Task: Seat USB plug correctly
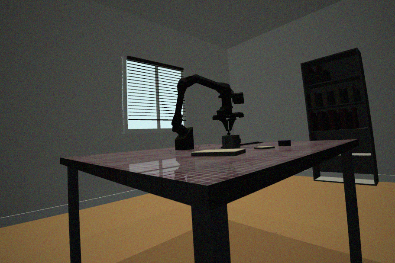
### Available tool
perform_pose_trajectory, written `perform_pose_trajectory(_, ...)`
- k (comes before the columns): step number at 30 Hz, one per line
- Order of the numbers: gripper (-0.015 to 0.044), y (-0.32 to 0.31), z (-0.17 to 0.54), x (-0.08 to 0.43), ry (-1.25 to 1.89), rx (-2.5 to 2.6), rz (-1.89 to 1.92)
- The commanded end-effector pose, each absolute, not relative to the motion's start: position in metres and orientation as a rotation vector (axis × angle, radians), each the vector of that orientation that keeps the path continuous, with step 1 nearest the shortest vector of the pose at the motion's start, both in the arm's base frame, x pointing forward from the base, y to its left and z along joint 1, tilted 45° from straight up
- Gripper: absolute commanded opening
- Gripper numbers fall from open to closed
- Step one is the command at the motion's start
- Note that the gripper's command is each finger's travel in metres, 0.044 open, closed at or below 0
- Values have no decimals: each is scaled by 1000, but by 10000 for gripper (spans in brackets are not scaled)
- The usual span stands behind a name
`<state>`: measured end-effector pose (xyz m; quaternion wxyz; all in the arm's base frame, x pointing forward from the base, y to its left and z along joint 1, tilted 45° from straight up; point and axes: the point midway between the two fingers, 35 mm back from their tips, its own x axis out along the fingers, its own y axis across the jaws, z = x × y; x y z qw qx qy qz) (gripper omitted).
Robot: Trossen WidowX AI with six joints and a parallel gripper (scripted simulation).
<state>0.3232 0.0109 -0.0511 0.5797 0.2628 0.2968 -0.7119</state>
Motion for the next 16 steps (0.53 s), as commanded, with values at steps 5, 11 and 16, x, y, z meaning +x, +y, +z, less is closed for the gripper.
perform_pose_trajectory(5, 95, 11, -51, 323, 694, 614, -1664)
perform_pose_trajectory(11, 95, 15, -47, 324, 694, 614, -1664)
perform_pose_trajectory(16, 95, 18, -43, 325, 694, 614, -1664)
